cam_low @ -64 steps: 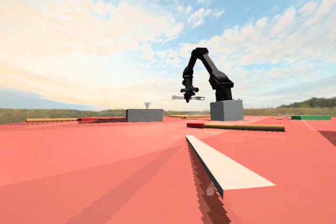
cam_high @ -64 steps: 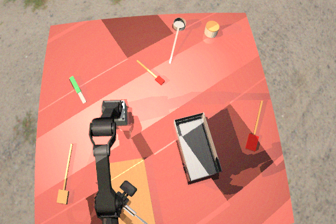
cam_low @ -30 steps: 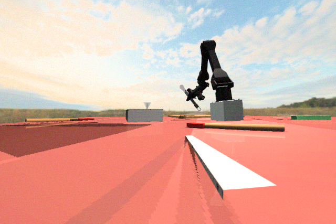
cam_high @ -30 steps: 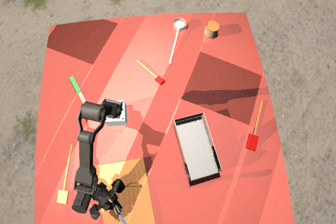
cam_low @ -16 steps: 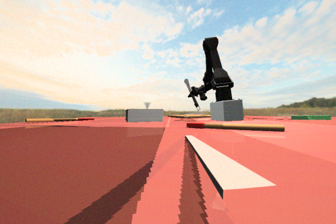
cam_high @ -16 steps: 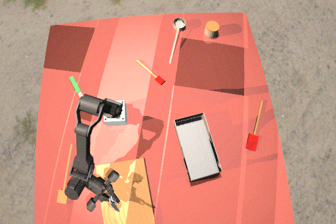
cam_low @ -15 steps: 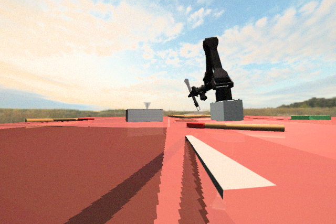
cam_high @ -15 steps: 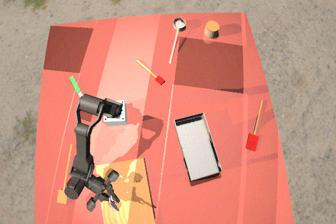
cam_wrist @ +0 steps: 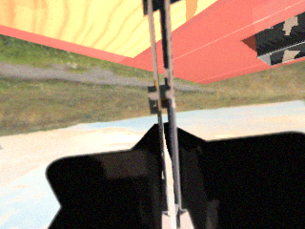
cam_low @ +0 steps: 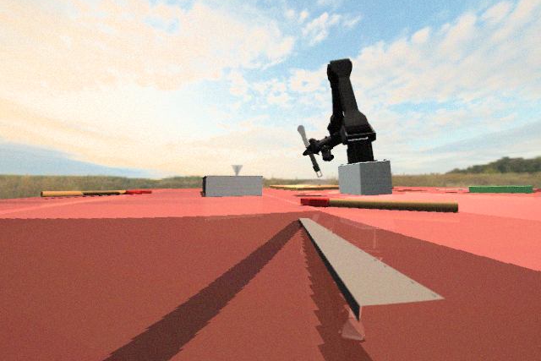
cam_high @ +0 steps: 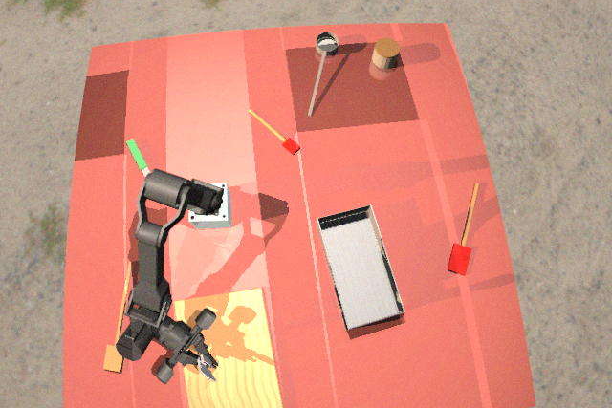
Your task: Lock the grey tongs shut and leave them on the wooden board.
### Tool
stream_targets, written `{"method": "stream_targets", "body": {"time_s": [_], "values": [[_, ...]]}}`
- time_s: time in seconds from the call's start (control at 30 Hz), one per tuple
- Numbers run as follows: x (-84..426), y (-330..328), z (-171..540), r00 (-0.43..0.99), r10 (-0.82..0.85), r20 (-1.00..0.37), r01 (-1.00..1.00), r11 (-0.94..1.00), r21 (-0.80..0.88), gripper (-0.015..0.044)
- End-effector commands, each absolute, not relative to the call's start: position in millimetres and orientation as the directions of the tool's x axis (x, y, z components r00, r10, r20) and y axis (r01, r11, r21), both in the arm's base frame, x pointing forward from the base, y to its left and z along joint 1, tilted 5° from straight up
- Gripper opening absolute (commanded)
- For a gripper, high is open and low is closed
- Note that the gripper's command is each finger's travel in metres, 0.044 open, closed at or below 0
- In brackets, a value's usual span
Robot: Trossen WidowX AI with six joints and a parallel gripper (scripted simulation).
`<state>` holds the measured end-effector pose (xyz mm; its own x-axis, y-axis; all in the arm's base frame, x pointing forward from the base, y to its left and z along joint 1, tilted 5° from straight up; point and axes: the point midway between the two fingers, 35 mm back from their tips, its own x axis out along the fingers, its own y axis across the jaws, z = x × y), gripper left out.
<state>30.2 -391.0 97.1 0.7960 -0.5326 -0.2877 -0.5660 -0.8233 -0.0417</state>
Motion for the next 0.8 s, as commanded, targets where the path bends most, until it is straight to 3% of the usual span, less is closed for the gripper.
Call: {"method": "stream_targets", "body": {"time_s": [0.0, 0.77], "values": [[30.4, -390.9, 101.1, 0.798, -0.533, -0.279, -0.564, -0.825, -0.035, -0.0150], [30.9, -393.8, 100.0, 0.793, -0.534, -0.294, -0.568, -0.822, -0.040, -0.0150]]}}
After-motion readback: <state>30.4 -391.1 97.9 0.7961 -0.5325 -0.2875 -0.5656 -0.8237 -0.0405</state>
